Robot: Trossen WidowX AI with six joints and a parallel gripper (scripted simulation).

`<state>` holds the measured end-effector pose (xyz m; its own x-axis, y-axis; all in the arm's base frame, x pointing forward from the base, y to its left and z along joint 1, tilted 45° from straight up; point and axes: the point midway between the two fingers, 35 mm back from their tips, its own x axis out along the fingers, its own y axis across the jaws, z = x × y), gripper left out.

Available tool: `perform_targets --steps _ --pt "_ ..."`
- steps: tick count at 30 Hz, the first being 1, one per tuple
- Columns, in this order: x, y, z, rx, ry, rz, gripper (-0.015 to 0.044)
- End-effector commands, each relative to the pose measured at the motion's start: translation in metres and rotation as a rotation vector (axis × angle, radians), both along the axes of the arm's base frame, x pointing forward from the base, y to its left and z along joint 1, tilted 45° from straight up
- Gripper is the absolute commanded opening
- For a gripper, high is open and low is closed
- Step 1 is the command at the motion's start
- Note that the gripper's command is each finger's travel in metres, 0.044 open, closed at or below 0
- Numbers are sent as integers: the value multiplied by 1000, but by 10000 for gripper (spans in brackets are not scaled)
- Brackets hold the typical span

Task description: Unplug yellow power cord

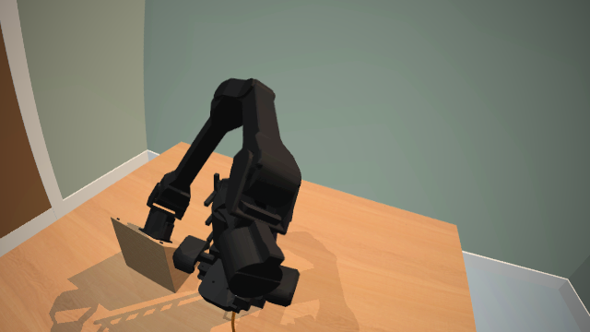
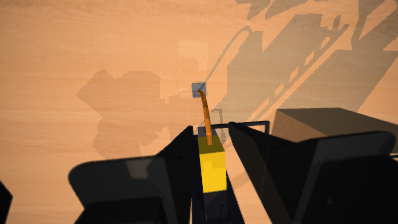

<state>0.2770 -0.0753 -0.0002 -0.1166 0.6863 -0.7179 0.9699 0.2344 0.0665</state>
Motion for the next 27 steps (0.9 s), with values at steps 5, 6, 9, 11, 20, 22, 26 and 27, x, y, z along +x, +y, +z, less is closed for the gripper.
perform_targets --steps 5,6,9,11,20,22,26,27 --pt "1 -5 5 4 2 -2 160" --pt "1 -5 5 4 2 -2 160" --pt "0 -3 7 4 2 -2 160" --pt "0 -1 9 4 2 -2 160" --pt "-4 9 19 5 3 -2 160" --pt "-4 11 21 5 3 -2 160" --pt "-6 15 25 5 3 -2 160" --pt "-7 16 26 5 3 -2 160"
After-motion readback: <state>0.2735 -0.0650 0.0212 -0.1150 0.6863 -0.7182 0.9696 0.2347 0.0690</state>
